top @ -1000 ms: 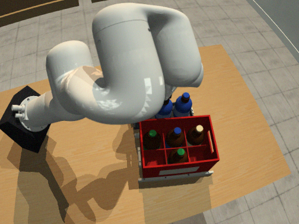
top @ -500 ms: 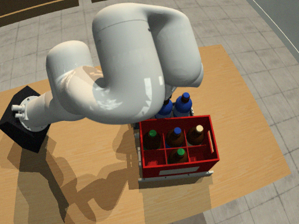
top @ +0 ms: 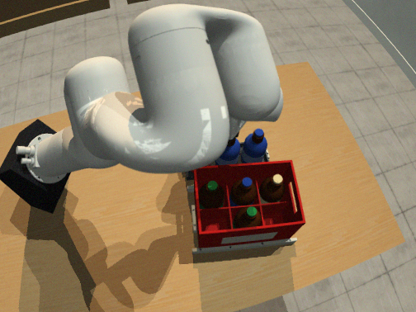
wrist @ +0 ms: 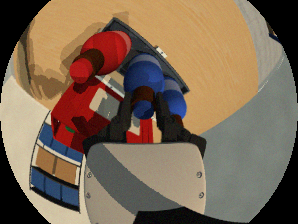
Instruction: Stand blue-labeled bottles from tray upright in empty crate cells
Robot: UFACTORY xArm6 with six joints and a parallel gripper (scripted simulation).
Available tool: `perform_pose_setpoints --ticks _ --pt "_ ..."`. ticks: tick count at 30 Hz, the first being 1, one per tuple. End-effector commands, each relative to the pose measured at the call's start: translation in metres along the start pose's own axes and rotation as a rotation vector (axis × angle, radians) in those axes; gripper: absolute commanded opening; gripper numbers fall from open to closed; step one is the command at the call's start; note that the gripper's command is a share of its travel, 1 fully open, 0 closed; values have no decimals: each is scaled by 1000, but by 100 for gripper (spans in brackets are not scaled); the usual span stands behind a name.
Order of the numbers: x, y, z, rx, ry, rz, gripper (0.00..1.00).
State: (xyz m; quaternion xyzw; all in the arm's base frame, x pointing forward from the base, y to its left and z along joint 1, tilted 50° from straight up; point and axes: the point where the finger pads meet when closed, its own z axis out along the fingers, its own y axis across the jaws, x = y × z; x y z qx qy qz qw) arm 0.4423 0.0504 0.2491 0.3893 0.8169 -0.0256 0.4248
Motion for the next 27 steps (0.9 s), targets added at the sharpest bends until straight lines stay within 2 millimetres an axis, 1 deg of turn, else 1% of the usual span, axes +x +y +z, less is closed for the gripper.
perform_pose_setpoints --ticks 1,17,27 --pt "-1 1 -1 -2 -1 1 0" --pt "-1 1 -1 -2 -1 1 0" --pt "0 1 -7 -2 -1 1 0"
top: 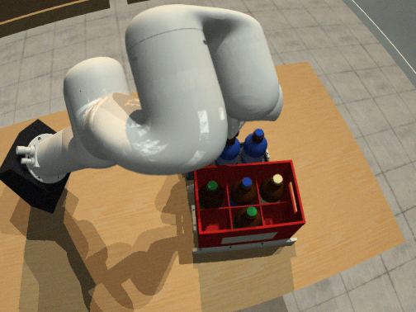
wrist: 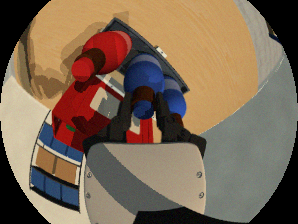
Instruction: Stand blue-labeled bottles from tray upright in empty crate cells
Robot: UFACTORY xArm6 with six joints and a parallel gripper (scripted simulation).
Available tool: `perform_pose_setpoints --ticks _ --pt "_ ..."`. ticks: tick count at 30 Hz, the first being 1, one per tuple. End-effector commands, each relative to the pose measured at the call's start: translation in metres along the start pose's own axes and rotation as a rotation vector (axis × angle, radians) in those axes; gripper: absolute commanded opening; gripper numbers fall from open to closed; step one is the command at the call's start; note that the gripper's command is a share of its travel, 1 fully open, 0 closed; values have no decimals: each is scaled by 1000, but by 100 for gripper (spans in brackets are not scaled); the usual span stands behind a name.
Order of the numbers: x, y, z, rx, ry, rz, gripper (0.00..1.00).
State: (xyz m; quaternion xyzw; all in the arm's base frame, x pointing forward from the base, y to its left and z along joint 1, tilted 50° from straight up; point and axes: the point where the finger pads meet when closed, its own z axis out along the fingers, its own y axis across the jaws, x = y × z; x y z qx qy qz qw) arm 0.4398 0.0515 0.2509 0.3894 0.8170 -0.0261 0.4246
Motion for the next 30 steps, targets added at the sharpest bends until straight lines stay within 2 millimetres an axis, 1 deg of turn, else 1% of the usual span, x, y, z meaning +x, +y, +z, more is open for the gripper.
perform_pose_setpoints --ticks 1,7,22,30 --pt "-1 1 -5 -3 -1 1 0" --pt "-1 1 -9 -3 -1 1 0" --pt "0 1 -27 -3 -1 1 0" --pt "0 1 -32 -3 -1 1 0"
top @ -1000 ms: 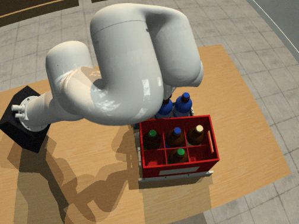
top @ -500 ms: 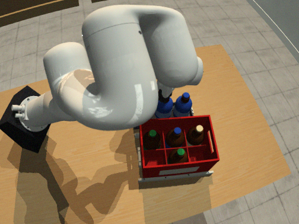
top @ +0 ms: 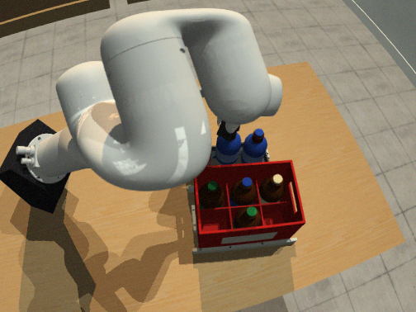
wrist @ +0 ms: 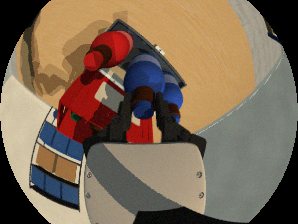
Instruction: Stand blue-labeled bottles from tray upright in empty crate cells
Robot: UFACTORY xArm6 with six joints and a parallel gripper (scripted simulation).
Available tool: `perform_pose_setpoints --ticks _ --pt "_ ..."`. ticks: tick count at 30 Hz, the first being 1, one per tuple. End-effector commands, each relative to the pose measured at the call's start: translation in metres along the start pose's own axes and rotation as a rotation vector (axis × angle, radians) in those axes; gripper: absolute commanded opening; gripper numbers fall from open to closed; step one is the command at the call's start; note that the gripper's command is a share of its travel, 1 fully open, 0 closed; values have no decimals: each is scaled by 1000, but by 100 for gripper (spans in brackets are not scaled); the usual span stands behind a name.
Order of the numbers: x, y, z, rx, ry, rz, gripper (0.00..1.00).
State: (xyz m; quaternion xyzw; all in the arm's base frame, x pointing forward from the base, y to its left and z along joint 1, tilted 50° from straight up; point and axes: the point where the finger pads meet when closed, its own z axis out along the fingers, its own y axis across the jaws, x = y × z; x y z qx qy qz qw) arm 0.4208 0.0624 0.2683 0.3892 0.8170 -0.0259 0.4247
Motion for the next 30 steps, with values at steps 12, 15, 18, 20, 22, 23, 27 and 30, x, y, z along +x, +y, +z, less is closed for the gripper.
perform_pose_setpoints --ticks 12,15,18,20,22,23,27,30 --pt "-1 1 -9 -3 -1 1 0" --pt "-1 1 -9 -3 -1 1 0" --pt "-1 1 -9 -3 -1 1 0" --pt "-1 1 -9 -3 -1 1 0" --pt "-1 1 -9 -3 -1 1 0" --pt "-1 1 -9 -3 -1 1 0" --pt "-1 1 -9 -3 -1 1 0" --pt "-1 1 -9 -3 -1 1 0"
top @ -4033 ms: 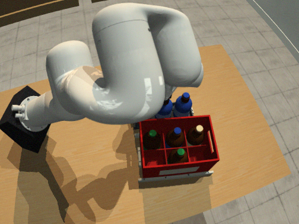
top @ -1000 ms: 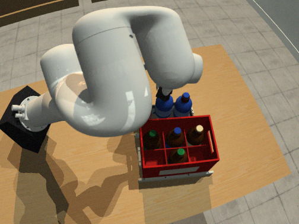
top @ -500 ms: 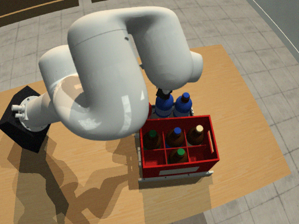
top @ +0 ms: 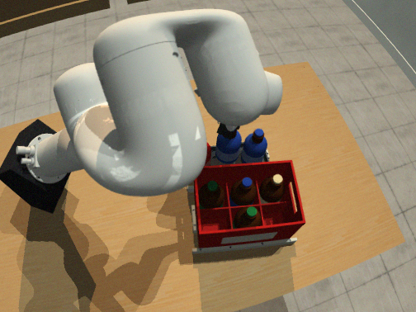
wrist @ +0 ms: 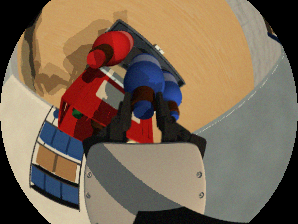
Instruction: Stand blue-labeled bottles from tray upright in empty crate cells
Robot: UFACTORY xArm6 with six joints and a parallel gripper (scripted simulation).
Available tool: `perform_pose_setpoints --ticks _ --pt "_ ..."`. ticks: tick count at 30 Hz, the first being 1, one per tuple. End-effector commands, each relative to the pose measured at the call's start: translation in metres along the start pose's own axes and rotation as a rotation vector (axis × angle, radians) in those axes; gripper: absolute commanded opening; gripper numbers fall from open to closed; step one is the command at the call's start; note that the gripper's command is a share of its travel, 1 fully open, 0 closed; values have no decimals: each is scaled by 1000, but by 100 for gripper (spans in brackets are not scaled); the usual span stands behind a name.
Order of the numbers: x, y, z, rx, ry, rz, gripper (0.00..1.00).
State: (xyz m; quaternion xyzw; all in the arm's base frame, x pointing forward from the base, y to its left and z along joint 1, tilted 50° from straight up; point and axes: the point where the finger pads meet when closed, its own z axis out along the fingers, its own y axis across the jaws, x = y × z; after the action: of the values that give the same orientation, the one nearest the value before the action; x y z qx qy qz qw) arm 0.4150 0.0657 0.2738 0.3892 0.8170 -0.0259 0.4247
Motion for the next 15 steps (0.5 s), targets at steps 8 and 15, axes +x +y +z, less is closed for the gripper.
perform_pose_setpoints --ticks 8,15 --pt "-1 1 -2 -3 -1 1 0" --pt "-1 1 -4 -3 -1 1 0"
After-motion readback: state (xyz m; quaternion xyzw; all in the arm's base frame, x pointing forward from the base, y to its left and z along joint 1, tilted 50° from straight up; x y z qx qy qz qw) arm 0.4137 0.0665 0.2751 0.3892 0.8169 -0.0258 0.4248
